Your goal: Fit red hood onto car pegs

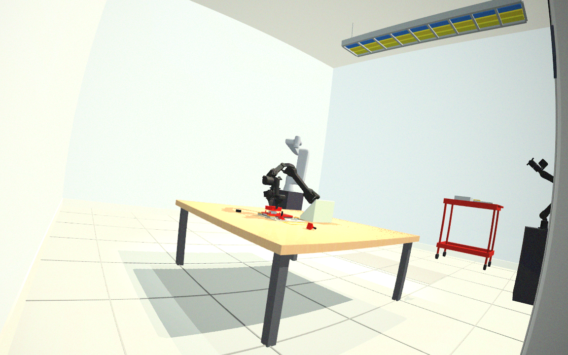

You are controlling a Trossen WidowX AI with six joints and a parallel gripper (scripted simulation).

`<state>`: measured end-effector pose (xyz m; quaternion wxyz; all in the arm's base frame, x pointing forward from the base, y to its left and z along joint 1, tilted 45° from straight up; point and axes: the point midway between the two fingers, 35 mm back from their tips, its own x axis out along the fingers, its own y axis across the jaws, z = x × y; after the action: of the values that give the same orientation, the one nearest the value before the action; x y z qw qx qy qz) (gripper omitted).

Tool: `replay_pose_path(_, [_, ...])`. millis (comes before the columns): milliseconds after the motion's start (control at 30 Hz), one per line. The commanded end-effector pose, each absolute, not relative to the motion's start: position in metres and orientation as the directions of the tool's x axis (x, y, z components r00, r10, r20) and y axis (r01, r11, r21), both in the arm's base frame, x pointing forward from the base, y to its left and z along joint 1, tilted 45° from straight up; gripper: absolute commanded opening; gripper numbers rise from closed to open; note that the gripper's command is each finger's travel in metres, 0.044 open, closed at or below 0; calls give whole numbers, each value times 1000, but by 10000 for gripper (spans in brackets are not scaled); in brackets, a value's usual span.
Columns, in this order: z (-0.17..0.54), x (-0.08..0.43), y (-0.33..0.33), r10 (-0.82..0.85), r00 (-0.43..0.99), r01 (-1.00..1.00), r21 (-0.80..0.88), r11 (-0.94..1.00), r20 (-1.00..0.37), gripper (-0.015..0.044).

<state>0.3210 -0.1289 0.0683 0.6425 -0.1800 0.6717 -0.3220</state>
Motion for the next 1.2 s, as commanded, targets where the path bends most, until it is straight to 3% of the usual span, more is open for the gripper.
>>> replay_pose_path(0, [68, 321, -129, -658, -110, 167, -666, 727, -745, 0])
replay_pose_path(1167, [59, 320, -138, -658, -109, 167, -666, 727, -745, 0])
